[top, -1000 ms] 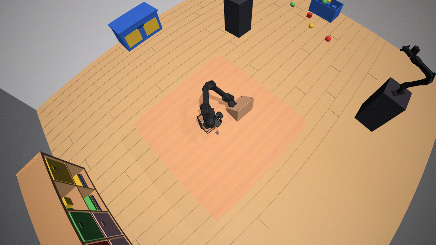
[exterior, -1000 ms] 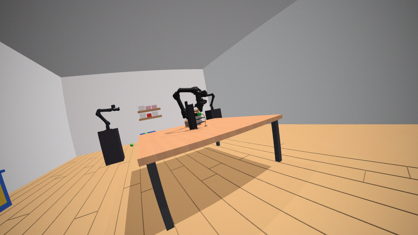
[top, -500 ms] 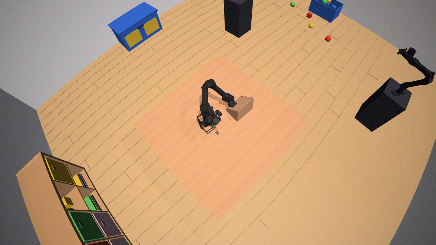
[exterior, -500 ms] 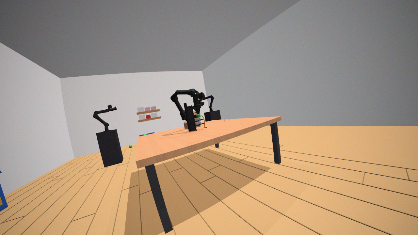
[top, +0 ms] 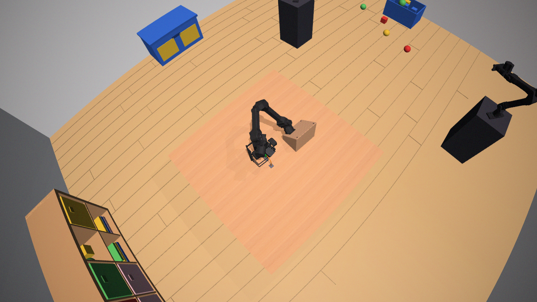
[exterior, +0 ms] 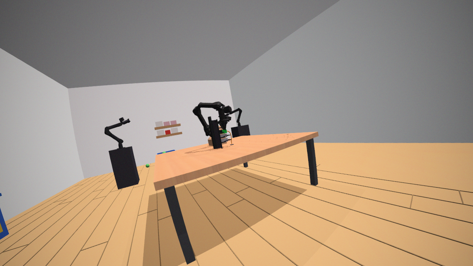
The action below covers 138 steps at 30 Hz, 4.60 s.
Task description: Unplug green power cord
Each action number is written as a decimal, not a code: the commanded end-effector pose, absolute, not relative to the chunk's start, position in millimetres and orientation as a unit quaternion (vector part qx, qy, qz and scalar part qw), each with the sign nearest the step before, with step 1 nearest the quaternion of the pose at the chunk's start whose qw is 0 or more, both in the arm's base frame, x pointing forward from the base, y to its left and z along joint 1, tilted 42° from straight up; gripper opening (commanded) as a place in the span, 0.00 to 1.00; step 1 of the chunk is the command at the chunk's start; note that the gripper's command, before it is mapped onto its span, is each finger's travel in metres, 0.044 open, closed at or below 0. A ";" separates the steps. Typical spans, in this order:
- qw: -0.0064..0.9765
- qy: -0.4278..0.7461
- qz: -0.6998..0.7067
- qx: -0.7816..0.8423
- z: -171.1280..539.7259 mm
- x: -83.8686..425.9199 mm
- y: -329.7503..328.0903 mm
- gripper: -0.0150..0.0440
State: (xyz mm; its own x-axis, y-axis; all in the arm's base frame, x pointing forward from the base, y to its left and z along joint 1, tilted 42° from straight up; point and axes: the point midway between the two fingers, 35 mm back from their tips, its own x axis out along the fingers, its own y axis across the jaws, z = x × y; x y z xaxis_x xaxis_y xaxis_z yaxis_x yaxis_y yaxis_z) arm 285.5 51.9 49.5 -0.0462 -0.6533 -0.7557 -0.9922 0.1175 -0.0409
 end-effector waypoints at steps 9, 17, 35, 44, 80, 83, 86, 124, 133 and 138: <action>0.323 0.674 0.262 -0.610 49.0 285.5 51.2 0.31; 0.323 0.674 0.262 -0.610 48.0 285.8 52.4 0.25; 0.322 0.674 0.264 -0.611 31.5 291.3 74.2 0.25; 0.322 0.673 0.264 -0.611 23.9 293.5 86.4 0.25; 0.319 0.674 0.264 -0.612 26.6 294.0 91.5 0.53; 0.319 0.674 0.264 -0.612 29.7 293.3 88.3 0.53; 0.319 0.674 0.264 -0.612 33.0 292.4 84.6 0.53; 0.318 0.674 0.264 -0.612 44.5 284.5 53.0 0.53; 0.323 0.674 0.262 -0.610 45.8 286.0 54.8 0.31; 0.323 0.674 0.262 -0.610 45.8 286.0 54.8 0.26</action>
